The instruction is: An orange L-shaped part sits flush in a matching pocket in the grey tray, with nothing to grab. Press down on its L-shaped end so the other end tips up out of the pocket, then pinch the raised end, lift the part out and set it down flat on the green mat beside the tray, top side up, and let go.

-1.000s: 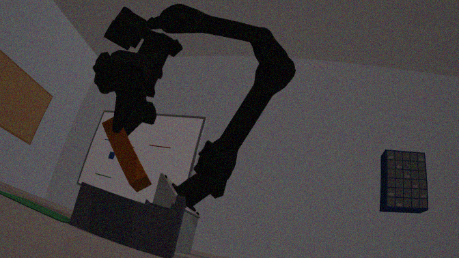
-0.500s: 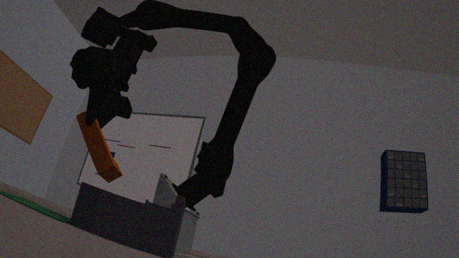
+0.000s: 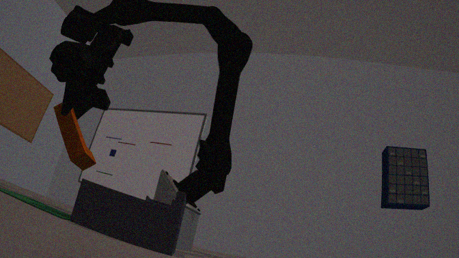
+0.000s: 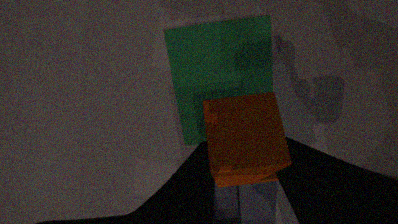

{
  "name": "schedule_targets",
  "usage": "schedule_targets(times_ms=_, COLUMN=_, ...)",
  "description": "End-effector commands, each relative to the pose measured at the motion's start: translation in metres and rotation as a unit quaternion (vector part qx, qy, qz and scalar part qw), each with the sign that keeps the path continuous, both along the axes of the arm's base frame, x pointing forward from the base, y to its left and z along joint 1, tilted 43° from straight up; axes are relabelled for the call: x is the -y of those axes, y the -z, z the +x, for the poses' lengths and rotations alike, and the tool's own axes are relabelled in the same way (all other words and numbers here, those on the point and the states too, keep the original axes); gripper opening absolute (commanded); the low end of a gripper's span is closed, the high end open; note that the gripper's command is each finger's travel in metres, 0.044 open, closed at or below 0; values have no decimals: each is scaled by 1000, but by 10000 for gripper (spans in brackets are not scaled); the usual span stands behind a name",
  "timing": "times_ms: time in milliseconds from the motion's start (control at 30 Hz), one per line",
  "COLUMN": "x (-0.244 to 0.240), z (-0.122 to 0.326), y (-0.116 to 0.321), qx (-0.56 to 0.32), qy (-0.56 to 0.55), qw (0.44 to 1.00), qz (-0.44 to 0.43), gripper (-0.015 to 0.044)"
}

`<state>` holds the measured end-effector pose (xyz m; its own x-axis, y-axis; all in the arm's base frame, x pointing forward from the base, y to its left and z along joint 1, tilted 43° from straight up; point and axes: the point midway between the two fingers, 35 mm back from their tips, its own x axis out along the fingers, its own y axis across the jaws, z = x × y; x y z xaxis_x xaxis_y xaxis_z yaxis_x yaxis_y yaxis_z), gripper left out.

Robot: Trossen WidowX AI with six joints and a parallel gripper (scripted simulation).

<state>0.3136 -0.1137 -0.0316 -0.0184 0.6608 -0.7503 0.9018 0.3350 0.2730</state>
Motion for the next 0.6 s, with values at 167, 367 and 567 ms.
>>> schedule_targets(times_ms=167, x=5, z=1, y=10, qx=-3, qy=-3, qw=1000, qz=0, gripper=0)
schedule_targets(times_ms=367, x=-1, z=1, y=17, qx=-3, qy=-3, qw=1000, qz=0, gripper=0)
schedule_targets(times_ms=567, x=-7, z=1, y=24, qx=-3, qy=-3, qw=1000, qz=0, gripper=0)
